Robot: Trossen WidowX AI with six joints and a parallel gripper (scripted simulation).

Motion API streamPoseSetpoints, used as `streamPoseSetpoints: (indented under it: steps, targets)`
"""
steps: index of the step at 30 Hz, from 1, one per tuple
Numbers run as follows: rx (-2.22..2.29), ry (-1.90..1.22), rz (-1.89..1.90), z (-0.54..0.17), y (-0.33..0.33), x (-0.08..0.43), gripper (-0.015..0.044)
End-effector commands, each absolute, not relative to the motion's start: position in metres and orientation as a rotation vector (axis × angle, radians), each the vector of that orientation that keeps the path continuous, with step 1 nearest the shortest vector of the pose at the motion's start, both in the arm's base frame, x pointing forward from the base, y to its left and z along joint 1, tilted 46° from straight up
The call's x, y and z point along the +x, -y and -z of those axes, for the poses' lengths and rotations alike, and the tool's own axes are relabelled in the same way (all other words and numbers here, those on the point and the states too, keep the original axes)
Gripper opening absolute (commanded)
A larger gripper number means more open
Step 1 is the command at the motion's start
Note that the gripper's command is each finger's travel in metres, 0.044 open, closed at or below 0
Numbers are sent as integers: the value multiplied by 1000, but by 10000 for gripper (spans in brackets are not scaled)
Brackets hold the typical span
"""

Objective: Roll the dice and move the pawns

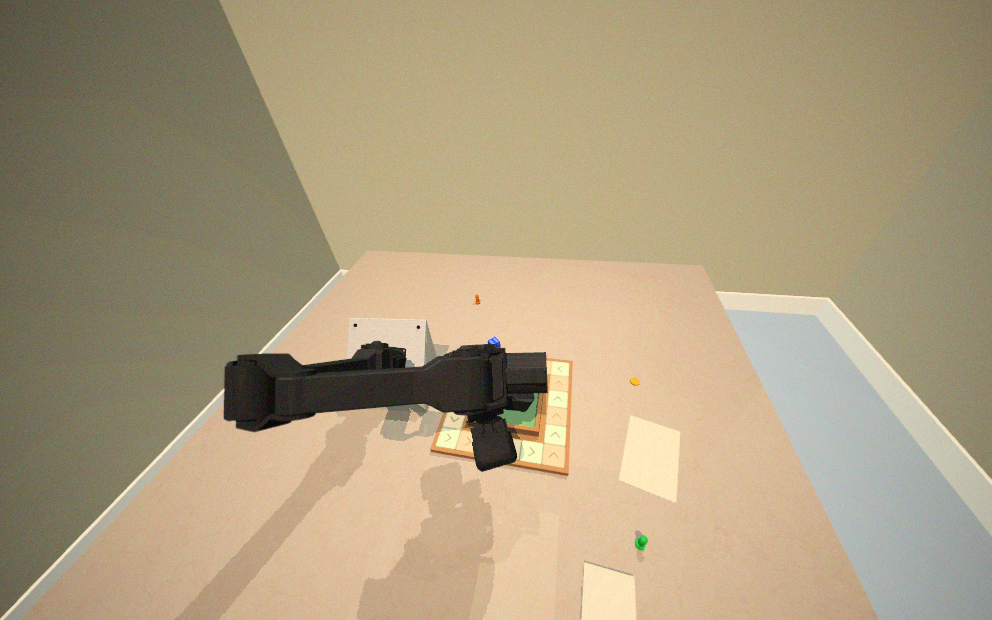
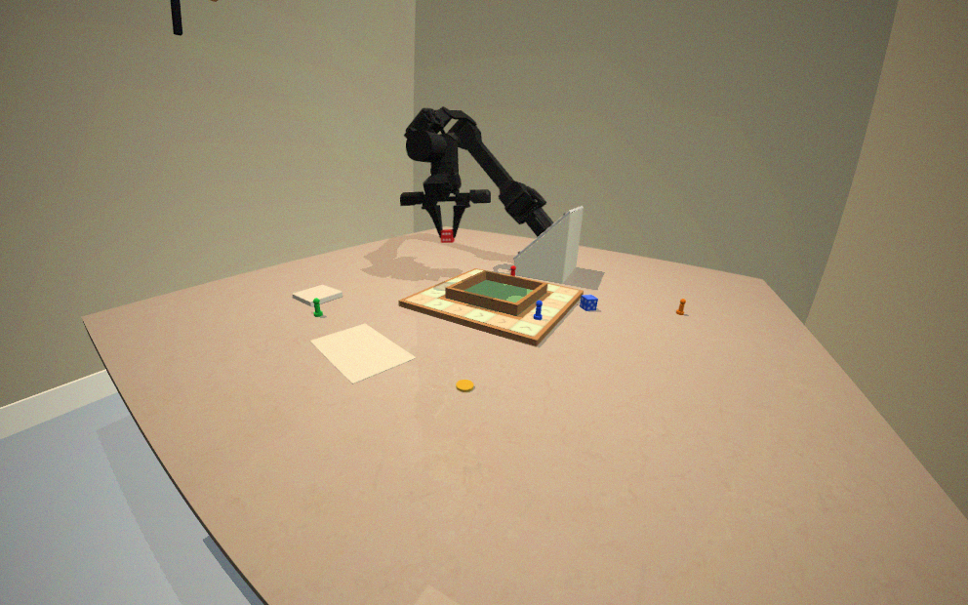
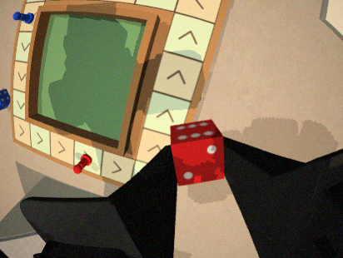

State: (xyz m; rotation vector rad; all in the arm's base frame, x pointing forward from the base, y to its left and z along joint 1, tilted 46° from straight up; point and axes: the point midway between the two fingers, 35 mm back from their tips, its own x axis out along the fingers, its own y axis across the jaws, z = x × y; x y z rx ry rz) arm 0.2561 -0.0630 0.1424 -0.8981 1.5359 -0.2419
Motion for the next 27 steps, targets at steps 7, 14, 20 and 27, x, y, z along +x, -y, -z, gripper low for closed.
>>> streamPoseSetpoints:
  steps: [7, 14, 20, 27]
  targets:
    - [-1159, -1617, -10, -109, 39, 268, 0]
    - [-1350, -1656, -197, -85, 21, 273, 0]
    - [-1512, -1679, -363, -65, 6, 274, 0]
    - [-1699, -1692, -562, -41, -10, 273, 0]
